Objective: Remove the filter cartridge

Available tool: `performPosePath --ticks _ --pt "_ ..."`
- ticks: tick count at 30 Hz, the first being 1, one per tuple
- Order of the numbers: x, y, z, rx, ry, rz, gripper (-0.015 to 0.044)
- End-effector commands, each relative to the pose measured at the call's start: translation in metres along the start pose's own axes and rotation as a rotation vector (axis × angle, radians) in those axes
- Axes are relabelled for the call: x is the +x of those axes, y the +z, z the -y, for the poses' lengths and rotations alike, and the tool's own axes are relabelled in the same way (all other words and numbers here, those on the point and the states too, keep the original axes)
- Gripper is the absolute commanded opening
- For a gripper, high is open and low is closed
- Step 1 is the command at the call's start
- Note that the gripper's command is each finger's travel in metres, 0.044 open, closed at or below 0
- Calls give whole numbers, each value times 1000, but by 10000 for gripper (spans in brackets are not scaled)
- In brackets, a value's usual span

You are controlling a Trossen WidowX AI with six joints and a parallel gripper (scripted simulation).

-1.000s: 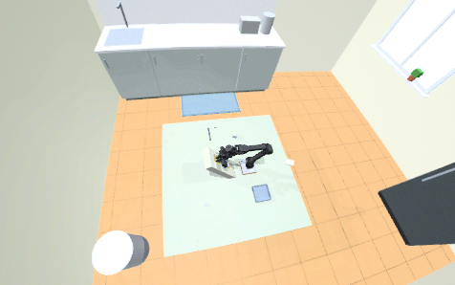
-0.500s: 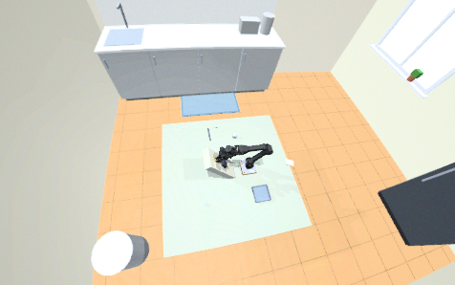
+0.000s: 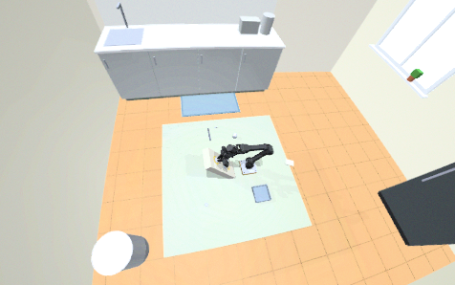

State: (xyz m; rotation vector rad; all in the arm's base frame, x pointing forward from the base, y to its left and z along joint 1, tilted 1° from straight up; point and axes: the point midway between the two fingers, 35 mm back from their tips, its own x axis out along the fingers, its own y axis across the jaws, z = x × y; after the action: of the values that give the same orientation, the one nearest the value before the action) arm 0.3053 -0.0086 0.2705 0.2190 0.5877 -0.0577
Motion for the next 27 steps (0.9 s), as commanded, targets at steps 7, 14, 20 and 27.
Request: performPosePath --ticks 7,14,20,27 --pt "-54 -1 0 -2 0 5 0" --pt "-53 -12 2 -2 0 4 0" --pt "-51 -31 6 -2 0 4 0" --pt "-48 -53 11 -2 0 3 0"
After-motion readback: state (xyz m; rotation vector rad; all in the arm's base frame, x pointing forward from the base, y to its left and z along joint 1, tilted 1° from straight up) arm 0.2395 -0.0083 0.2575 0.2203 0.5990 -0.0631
